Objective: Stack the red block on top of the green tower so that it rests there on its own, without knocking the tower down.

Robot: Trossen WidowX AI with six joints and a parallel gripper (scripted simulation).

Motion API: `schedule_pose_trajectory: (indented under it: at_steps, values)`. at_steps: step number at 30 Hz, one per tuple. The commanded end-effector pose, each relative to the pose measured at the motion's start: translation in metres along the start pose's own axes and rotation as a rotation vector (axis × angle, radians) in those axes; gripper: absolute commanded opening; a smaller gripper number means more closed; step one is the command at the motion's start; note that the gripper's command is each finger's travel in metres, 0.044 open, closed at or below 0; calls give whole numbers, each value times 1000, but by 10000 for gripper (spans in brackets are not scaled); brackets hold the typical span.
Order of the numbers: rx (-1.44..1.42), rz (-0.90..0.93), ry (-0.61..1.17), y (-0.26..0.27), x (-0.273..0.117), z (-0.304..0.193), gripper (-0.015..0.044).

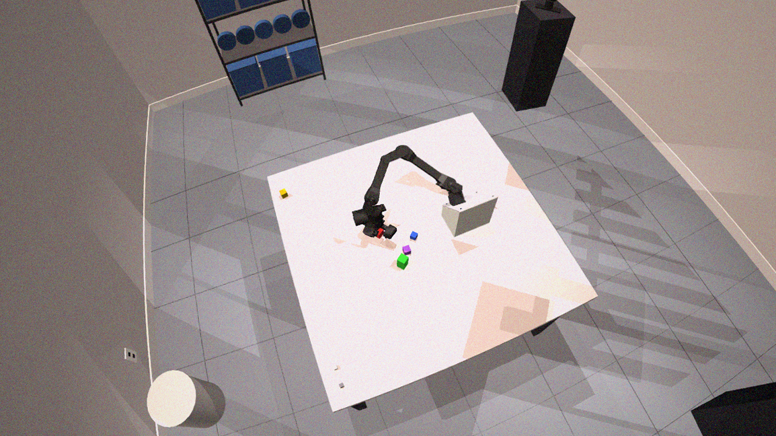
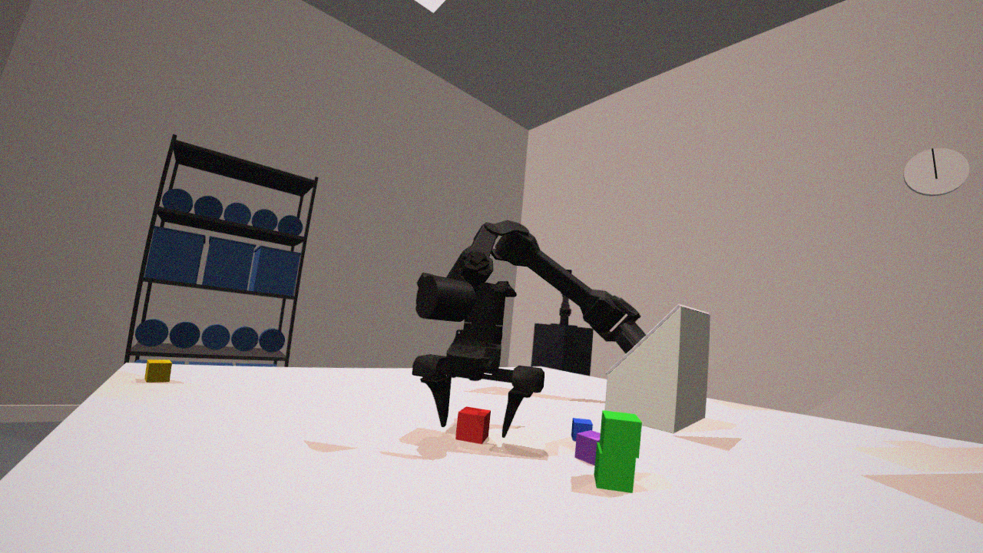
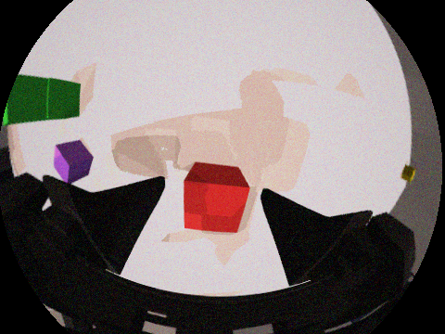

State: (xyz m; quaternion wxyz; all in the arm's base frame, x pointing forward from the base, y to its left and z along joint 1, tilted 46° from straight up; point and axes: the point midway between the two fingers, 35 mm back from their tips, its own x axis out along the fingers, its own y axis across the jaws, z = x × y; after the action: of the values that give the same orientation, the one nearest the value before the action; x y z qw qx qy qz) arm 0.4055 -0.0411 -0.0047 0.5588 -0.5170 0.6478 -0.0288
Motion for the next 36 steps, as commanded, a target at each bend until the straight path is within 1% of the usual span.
schedule_pose_trajectory:
  at_steps: [1,10,16,20,36]
  values:
    - [-6,-3,4,0,0,-1,387]
    - [-6,-3,4,0,0,-1,151]
    - [-6,-3,4,0,0,-1,111]
    - [-6,-2,3,0,-10,0,6]
    - [-6,1,1,1,-88,1,0]
